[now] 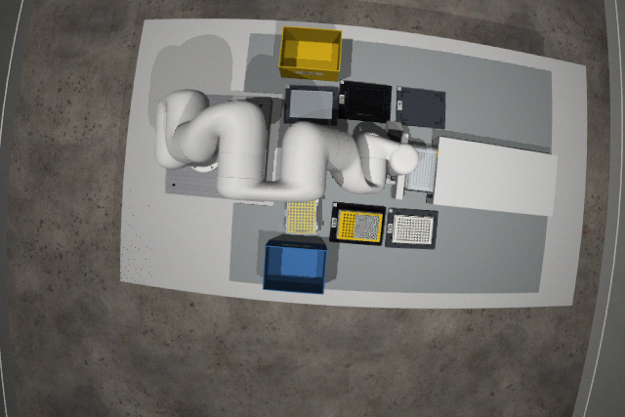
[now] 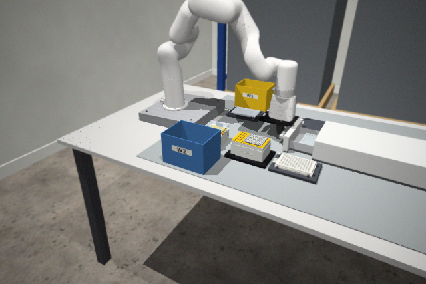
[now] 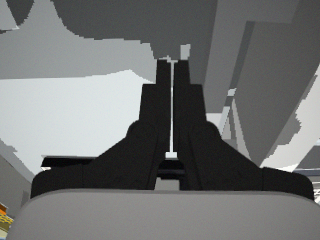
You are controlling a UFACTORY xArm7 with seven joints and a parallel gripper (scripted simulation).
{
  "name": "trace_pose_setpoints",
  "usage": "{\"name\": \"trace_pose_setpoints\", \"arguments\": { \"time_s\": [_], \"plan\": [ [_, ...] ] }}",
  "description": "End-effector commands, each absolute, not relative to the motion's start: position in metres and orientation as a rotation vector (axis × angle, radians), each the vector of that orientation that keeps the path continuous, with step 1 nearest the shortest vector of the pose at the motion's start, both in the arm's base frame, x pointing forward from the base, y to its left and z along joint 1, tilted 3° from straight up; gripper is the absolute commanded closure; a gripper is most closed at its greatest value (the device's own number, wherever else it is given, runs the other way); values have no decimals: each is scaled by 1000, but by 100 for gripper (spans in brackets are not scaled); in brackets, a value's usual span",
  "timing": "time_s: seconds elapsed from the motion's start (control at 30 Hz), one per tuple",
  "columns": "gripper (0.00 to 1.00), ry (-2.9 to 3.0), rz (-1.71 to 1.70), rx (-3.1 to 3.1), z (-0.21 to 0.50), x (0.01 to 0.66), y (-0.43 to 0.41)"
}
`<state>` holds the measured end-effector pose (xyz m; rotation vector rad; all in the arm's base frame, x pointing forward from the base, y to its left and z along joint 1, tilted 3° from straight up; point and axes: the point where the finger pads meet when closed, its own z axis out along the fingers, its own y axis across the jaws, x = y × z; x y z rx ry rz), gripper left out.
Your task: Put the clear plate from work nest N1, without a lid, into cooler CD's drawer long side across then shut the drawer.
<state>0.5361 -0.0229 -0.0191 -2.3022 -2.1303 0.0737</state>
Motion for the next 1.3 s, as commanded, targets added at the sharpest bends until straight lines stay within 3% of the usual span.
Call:
{"name": "trace_pose_setpoints", "arguments": {
  "time_s": [0.0,1.27],
  "plan": [
    [100,-2133,68,-2305,-17,546,-23],
    [100,-2133,68,-2305,-19,591,-27]
  ]
}}
